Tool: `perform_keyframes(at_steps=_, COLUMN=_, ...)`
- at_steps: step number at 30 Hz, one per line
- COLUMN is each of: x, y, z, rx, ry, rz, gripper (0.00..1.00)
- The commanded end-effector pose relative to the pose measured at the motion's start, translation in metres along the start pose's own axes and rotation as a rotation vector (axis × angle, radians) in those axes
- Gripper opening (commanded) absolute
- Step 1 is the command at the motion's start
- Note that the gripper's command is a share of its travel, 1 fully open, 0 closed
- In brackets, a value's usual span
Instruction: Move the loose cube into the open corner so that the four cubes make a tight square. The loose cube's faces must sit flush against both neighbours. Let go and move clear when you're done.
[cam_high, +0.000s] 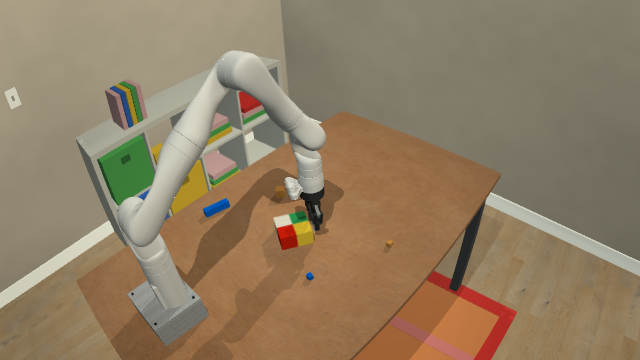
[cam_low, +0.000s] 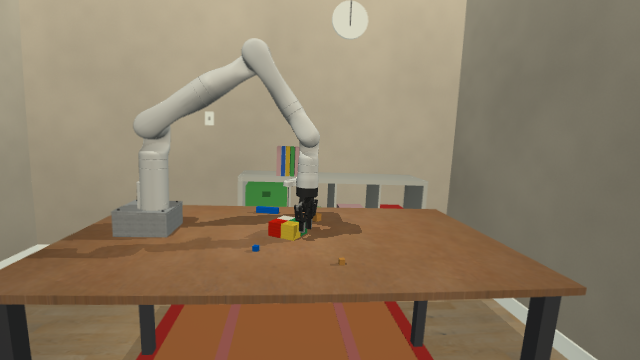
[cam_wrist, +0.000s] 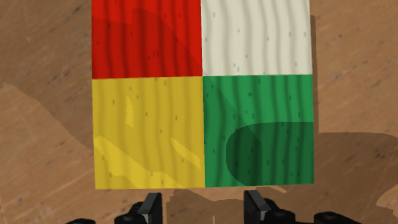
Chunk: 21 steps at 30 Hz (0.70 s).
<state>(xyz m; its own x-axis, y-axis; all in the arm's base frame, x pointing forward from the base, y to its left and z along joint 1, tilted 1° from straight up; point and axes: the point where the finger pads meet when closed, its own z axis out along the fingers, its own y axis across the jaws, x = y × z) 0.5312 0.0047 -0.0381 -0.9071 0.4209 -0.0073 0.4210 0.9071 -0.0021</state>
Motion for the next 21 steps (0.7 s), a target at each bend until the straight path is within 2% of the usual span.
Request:
perform_keyframes(at_steps=1, x=-0.002, y=0.001, z=-0.006, rx=-0.003, ry=-0.006, rz=0.0, gripper=0.54)
perform_keyframes(at_steps=21, x=-0.002, y=0.001, z=-0.054, rx=-0.003, ry=-0.006, rz=0.0, gripper=0.54)
